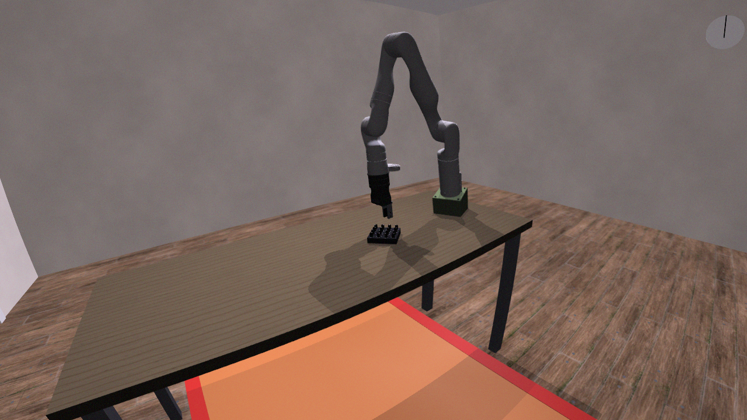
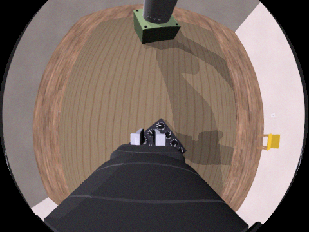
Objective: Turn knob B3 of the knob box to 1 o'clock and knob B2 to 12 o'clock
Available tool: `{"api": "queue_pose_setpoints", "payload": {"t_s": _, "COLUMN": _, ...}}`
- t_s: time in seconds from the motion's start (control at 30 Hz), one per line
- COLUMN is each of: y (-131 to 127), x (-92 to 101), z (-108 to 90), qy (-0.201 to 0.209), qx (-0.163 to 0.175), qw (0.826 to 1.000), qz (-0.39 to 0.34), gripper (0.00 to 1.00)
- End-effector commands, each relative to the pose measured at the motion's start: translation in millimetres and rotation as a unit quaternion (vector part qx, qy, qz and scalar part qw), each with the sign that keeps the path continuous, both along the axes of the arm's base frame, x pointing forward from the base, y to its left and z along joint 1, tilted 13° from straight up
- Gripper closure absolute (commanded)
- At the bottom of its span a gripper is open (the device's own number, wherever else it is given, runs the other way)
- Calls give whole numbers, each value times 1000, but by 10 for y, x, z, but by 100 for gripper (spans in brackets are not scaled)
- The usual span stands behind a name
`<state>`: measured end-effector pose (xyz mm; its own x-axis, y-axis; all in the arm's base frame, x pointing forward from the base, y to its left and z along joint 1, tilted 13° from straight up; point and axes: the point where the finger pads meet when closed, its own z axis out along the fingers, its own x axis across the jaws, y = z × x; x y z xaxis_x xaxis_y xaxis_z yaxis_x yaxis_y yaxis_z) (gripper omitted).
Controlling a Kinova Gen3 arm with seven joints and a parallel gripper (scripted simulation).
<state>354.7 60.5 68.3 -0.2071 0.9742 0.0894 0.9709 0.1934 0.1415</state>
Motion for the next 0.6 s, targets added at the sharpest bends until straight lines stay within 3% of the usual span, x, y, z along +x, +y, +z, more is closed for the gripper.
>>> {"api": "queue_pose_setpoints", "payload": {"t_s": 0.0, "y": -31, "x": -8, "z": 9, "qy": -4, "qx": -2, "qw": 999, "qz": 37, "gripper": 54}}
{"api": "queue_pose_setpoints", "payload": {"t_s": 0.2, "y": -64, "x": -30, "z": 16, "qy": -17, "qx": -19, "qw": 986, "qz": 168, "gripper": 54}}
{"api": "queue_pose_setpoints", "payload": {"t_s": 0.37, "y": -83, "x": -26, "z": 29, "qy": -30, "qx": -32, "qw": 960, "qz": 278, "gripper": 54}}
{"api": "queue_pose_setpoints", "payload": {"t_s": 0.43, "y": -83, "x": -26, "z": 29, "qy": -30, "qx": -32, "qw": 960, "qz": 278, "gripper": 54}}
{"api": "queue_pose_setpoints", "payload": {"t_s": 0.57, "y": -91, "x": -8, "z": 46, "qy": -41, "qx": -43, "qw": 930, "qz": 363, "gripper": 54}}
